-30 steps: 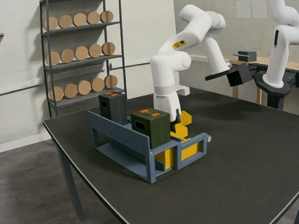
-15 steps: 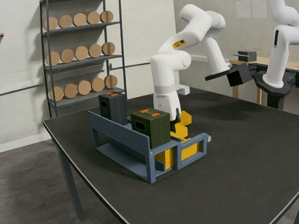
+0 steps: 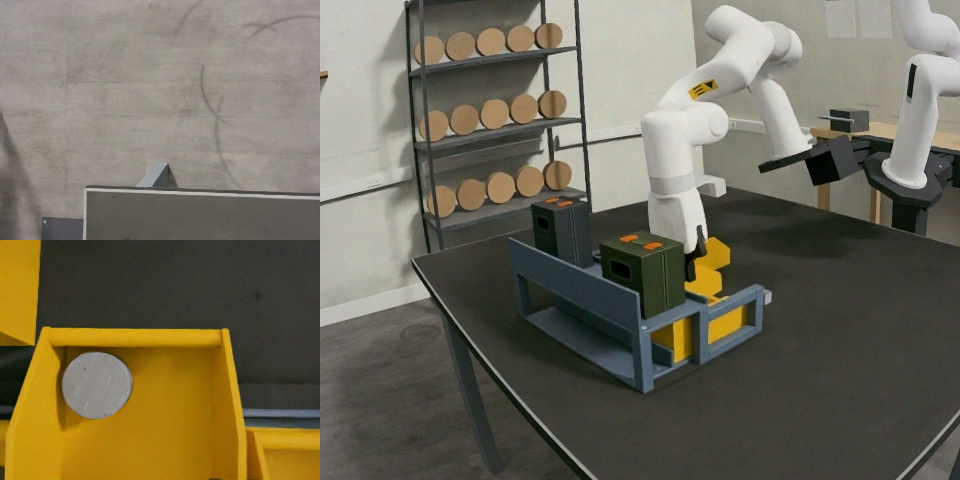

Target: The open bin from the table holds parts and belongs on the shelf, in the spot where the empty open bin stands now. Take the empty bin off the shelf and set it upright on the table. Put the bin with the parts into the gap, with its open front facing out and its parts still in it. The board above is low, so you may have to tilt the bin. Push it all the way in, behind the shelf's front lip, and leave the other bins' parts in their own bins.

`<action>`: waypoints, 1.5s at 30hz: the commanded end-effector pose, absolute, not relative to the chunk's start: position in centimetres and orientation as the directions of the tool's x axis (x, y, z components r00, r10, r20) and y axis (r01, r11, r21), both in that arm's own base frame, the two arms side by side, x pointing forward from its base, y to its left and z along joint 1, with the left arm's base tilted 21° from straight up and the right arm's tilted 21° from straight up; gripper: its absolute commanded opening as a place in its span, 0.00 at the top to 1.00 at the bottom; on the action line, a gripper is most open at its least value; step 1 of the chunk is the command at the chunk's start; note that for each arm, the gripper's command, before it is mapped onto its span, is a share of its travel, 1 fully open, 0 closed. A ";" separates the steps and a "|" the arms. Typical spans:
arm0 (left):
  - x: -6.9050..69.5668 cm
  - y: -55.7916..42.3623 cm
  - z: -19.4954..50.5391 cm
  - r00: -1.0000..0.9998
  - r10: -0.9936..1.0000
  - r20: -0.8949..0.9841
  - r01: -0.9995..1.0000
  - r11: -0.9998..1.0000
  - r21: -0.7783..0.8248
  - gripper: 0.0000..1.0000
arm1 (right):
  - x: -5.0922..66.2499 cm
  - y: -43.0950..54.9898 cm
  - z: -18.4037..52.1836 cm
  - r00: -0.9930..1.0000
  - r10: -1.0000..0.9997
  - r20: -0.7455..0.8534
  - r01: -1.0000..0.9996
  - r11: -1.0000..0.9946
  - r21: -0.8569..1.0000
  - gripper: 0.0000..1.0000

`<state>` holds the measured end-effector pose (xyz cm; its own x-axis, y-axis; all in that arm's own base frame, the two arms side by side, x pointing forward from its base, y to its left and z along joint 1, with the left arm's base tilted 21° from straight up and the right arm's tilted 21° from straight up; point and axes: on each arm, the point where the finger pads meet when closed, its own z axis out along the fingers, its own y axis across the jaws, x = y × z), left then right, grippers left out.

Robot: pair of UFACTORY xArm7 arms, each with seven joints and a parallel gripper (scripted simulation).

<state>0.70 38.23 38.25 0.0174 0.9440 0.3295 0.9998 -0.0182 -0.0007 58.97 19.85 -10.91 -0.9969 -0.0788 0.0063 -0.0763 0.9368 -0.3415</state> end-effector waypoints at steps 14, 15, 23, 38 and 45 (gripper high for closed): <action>0.7 38.3 38.4 0.017 0.943 0.334 1.000 -0.018 0.000 0.00 | 58.8 20.8 -8.4 -0.997 -0.081 0.001 -0.077 0.937 -0.340 0.89; 0.7 38.3 38.4 0.017 0.943 0.334 1.000 -0.018 0.000 0.00 | 58.8 20.8 -8.4 -0.997 -0.081 0.001 -0.077 0.937 -0.340 0.89; 0.7 38.3 38.4 0.017 0.943 0.334 1.000 -0.018 0.000 0.00 | 58.6 21.3 -7.0 -0.997 -0.081 0.001 -0.077 0.937 -0.340 0.89; 0.7 38.3 38.4 0.017 0.943 0.334 1.000 -0.018 0.000 0.00 | 58.3 22.1 -4.8 -0.997 -0.081 0.001 -0.077 0.937 -0.340 0.89; 0.7 38.3 38.4 0.017 0.943 0.334 1.000 -0.018 0.000 0.00 | 58.1 22.4 -3.9 -0.997 -0.081 0.001 -0.077 0.937 -0.340 0.89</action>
